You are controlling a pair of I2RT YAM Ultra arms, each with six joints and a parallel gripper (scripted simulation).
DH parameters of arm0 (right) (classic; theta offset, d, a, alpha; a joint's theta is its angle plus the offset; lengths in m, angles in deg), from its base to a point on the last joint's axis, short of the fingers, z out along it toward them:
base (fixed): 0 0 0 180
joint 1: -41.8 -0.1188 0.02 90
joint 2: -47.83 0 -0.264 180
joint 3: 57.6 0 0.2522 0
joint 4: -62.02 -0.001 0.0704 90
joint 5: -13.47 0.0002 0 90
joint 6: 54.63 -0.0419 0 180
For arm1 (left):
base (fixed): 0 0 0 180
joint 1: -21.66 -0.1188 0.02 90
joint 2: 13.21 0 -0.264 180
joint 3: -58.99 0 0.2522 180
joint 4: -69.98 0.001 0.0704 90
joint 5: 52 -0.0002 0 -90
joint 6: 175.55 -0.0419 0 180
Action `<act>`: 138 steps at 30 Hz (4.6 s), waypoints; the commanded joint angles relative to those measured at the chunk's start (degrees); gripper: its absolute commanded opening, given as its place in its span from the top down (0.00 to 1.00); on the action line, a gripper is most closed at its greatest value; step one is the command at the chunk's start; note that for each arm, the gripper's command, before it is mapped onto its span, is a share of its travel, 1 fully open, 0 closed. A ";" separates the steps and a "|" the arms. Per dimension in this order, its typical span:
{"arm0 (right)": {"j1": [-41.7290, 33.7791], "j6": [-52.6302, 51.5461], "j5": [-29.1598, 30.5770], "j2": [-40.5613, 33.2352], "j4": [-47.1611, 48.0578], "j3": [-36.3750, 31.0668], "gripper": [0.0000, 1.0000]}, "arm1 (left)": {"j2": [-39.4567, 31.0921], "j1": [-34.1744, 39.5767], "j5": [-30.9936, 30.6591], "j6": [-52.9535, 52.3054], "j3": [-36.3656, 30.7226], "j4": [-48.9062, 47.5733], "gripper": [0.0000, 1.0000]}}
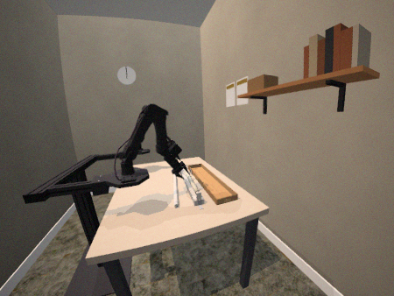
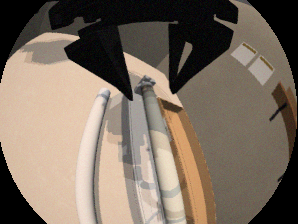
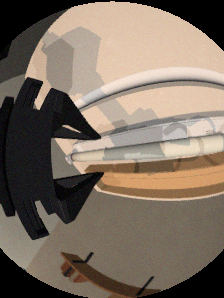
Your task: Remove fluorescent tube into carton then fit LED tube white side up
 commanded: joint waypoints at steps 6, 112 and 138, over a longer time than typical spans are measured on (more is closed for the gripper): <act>0.28 -0.35 0.40 2.51 11.53 -0.56 0.51 | 0.39 -0.41 -0.42 0.14 0.92 -3.34 0.51; 4.09 1.41 -3.00 13.30 9.25 9.37 0.89 | 8.80 -4.31 -3.20 -2.62 10.07 -1.38 0.89; 2.90 1.34 -2.54 12.26 9.11 7.61 0.89 | 7.54 -3.78 -2.77 -2.96 9.45 -0.58 0.89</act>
